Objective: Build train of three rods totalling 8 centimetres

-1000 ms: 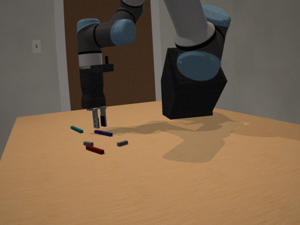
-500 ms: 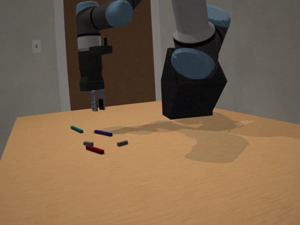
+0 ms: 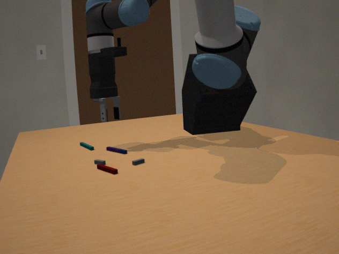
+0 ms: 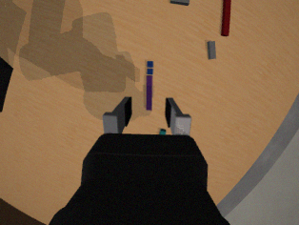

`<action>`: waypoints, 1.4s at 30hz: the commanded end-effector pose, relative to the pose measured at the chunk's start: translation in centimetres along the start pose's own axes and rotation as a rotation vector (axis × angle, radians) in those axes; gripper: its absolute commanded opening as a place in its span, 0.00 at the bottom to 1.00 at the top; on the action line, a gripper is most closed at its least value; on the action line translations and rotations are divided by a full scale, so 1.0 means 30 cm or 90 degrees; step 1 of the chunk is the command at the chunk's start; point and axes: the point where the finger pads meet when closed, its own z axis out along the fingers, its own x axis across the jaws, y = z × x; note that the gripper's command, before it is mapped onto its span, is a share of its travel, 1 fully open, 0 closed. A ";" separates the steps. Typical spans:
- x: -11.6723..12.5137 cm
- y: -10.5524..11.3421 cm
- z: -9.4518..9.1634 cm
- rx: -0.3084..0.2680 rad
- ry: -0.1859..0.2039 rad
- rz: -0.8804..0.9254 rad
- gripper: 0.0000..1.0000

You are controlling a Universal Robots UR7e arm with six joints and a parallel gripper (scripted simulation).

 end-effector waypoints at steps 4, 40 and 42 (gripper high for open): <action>0.000 0.001 -0.001 0.000 0.000 0.000 1.00; 0.000 0.001 -0.299 0.000 0.000 0.000 1.00; 0.000 0.001 -0.304 0.000 0.000 0.000 1.00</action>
